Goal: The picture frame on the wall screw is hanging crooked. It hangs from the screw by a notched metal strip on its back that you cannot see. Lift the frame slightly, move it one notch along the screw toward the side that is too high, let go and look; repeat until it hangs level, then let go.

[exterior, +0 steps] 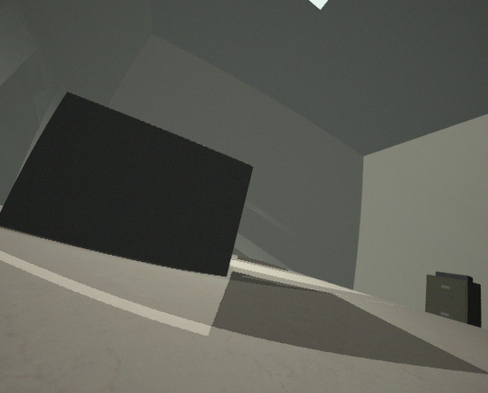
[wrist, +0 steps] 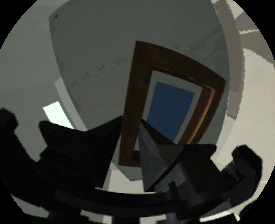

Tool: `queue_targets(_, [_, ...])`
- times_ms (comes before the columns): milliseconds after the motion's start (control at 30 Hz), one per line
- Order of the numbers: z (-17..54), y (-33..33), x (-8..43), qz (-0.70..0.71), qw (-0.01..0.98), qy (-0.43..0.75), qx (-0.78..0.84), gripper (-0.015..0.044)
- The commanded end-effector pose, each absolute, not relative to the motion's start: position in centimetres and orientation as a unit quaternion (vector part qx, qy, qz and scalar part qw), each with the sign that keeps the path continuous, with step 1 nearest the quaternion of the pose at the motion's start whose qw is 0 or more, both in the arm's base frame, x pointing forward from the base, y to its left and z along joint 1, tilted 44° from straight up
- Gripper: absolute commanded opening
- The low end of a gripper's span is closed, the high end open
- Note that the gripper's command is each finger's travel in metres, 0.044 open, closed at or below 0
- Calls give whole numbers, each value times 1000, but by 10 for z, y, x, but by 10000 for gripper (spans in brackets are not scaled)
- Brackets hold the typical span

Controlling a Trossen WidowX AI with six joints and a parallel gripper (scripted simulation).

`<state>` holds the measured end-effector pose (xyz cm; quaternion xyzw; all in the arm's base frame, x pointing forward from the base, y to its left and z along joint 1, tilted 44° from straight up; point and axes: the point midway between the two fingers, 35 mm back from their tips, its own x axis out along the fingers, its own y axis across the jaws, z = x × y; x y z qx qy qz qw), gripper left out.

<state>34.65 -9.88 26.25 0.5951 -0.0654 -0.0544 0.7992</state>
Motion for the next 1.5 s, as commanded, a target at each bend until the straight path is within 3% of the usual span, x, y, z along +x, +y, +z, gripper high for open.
queue_targets(0, [264,-97,347,-49,801,-66,593,0])
queue_targets(1467, [260,-97,347,-49,801,-66,593,0])
